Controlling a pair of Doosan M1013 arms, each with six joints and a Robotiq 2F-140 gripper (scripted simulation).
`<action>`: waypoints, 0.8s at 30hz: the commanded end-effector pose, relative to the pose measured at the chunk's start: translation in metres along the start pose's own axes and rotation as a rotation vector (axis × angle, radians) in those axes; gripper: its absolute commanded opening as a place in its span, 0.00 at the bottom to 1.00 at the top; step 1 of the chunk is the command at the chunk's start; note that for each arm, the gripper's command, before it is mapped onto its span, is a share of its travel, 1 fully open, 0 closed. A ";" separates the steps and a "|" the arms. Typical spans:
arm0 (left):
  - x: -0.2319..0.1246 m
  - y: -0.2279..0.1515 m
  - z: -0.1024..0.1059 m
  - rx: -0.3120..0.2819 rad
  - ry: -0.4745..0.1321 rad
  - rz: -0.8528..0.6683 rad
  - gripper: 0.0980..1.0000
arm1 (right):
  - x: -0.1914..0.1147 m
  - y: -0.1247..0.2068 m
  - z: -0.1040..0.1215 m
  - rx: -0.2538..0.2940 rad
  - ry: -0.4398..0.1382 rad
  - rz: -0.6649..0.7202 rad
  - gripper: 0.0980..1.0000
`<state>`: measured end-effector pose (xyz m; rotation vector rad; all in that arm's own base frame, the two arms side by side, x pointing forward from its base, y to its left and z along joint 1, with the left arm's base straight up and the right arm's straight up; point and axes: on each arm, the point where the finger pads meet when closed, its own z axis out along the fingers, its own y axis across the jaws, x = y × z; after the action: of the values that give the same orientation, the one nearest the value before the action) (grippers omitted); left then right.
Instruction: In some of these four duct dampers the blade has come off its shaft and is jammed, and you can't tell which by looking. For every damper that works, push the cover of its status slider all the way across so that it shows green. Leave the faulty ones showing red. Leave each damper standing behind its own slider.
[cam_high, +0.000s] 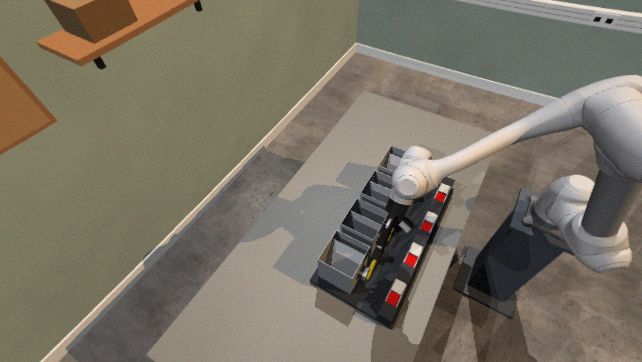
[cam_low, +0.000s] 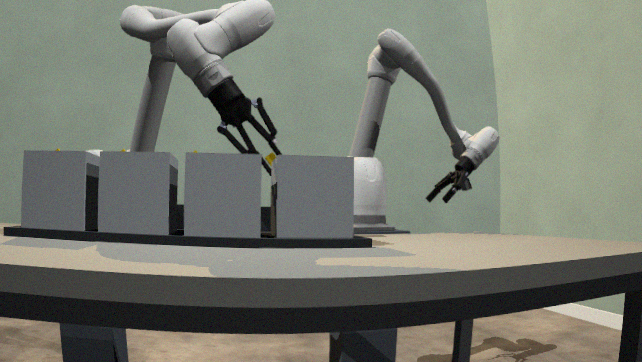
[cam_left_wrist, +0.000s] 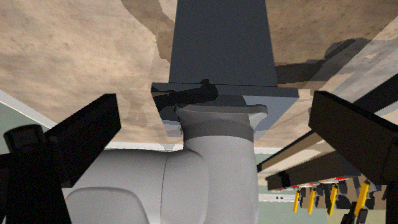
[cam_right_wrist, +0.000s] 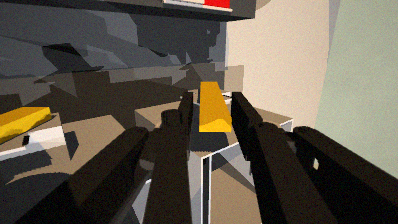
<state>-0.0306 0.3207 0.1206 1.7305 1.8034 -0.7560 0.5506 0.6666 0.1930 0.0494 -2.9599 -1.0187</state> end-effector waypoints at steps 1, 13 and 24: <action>0.000 0.000 0.000 0.000 0.001 0.000 1.00 | 0.000 0.001 -0.012 -0.001 -0.001 0.000 0.23; 0.000 0.000 0.000 0.000 0.001 0.000 1.00 | 0.000 0.001 -0.055 -0.001 -0.001 0.000 0.23; 0.000 0.000 0.000 0.000 0.001 0.000 1.00 | 0.000 0.001 -0.073 -0.001 -0.001 -0.001 0.23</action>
<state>-0.0306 0.3207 0.1206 1.7305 1.8034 -0.7560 0.5520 0.6228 0.2490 0.0494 -2.9599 -1.0185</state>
